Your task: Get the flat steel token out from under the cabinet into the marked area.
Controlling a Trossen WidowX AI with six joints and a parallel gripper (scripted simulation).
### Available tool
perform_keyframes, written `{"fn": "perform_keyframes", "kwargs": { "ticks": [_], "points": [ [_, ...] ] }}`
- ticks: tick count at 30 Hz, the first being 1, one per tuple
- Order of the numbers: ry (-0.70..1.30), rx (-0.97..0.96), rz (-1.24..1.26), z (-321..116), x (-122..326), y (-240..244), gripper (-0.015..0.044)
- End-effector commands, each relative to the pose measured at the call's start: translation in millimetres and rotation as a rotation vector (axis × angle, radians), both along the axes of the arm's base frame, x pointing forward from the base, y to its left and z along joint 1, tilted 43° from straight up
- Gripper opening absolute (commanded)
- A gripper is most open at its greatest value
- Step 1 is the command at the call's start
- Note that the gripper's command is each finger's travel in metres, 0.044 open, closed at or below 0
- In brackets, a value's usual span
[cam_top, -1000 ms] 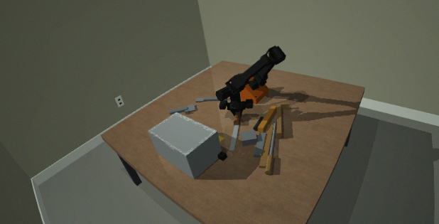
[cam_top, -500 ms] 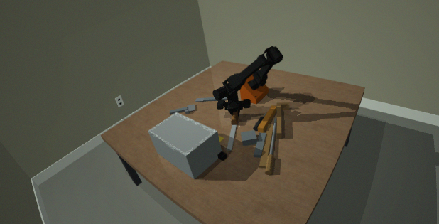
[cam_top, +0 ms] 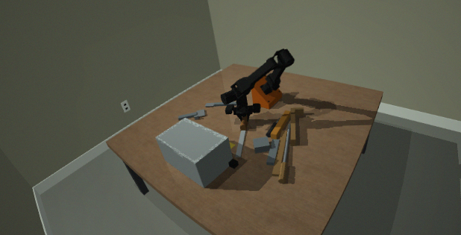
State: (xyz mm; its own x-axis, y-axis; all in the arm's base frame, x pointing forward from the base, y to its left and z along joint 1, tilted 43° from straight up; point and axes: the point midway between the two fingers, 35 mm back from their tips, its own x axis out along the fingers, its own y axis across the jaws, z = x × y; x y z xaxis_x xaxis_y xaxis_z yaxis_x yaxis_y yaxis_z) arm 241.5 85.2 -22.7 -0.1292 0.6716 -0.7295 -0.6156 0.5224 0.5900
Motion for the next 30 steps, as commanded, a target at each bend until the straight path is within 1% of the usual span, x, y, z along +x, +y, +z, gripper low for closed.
{"fn": "perform_keyframes", "kwargs": {
  "ticks": [1,30],
  "points": [
    [-0.007,-0.002,-0.005,-1.7,4.0,-4.5,0.0000],
    [-0.008,-0.004,-0.005,-23.3,10.8,-27.1,0.0000]
  ]
}}
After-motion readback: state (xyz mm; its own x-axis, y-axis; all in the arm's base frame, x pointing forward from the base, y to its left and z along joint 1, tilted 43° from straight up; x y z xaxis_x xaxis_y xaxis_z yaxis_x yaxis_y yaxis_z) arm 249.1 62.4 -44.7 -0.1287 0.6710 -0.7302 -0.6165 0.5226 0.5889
